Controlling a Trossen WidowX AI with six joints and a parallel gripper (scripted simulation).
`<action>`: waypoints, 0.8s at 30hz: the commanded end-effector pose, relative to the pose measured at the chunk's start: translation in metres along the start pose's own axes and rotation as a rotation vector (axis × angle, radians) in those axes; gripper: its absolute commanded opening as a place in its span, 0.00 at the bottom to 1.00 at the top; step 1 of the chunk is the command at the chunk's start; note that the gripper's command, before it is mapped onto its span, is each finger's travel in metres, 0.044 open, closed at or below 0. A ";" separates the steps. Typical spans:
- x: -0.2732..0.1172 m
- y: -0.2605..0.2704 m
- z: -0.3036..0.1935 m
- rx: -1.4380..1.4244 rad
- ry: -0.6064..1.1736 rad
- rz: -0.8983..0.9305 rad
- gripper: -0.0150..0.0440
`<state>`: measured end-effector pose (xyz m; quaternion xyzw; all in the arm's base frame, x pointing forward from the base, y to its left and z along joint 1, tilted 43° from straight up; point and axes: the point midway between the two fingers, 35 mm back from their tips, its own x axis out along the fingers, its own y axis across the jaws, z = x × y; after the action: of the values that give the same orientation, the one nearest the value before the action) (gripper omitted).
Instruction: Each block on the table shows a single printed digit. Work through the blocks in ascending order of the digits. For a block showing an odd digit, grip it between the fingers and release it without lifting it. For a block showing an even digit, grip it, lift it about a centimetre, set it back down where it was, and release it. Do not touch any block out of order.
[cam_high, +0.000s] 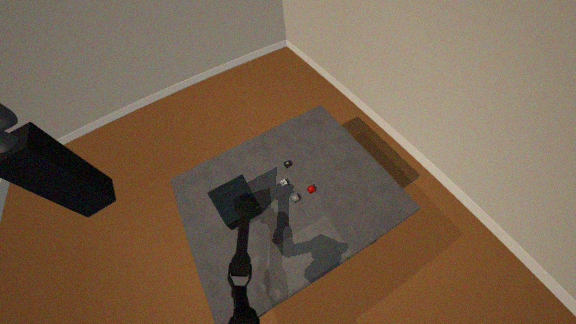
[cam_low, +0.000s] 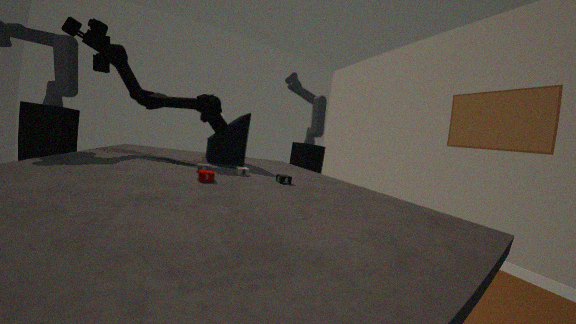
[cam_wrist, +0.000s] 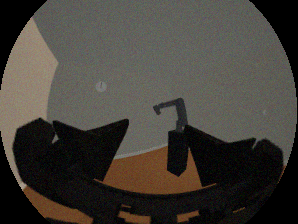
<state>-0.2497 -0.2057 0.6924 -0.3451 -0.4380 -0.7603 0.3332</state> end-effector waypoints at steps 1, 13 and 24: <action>-0.001 0.002 0.004 0.010 -0.009 0.006 0.93; -0.061 0.084 0.181 0.407 -0.357 0.355 0.93; -0.183 0.157 0.312 0.694 -0.536 0.885 0.93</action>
<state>-0.0003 0.0171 0.7432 -0.5268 -0.5657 -0.3291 0.5424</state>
